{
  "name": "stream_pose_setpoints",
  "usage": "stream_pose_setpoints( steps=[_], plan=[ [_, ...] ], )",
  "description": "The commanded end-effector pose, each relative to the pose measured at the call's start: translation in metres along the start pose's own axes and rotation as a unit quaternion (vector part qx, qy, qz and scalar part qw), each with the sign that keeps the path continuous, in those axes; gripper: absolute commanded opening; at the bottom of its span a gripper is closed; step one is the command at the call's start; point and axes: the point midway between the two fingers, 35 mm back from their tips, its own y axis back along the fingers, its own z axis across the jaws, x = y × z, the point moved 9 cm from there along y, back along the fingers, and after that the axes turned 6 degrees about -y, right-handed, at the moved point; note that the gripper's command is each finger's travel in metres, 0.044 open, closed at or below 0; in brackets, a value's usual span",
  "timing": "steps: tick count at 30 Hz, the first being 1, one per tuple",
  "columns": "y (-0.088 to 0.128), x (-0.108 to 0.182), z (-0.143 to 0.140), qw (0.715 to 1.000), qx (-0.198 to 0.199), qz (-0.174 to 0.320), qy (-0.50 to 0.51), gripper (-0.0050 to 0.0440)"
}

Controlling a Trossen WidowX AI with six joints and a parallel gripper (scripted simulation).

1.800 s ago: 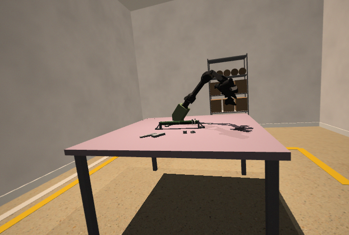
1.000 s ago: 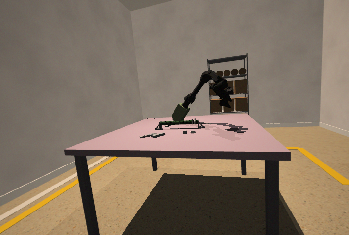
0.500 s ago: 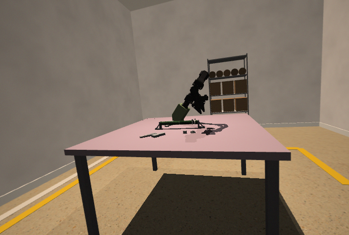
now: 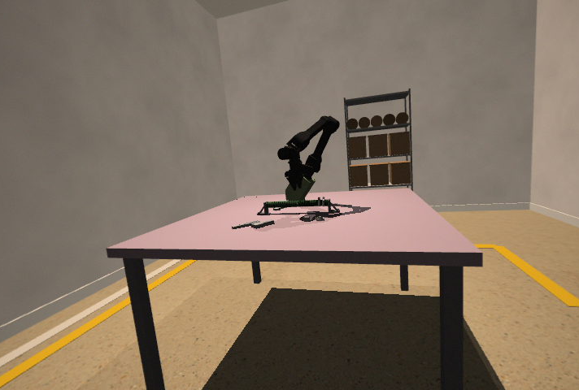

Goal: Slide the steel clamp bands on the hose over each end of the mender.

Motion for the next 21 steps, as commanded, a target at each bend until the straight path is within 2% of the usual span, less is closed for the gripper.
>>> stream_pose_setpoints(
  steps=[1, 7, 8, 10, 12, 21],
  plan=[
    [-0.001, 0.016, 0.010, 1.000, -0.008, 0.012, 0.018, 0.0440],
    [-0.004, 0.015, 0.010, 1.000, -0.008, 0.012, 0.018, 0.0440],
    [-0.012, 0.014, 0.009, 1.000, -0.008, 0.013, 0.018, 0.0440],
    [-0.043, 0.009, 0.012, 1.000, -0.015, 0.012, 0.012, 0.0440],
    [-0.058, 0.007, 0.014, 1.000, -0.017, 0.012, 0.010, 0.0440],
    [-0.066, 0.005, 0.013, 1.000, -0.008, 0.012, 0.018, 0.0440]
  ],
)
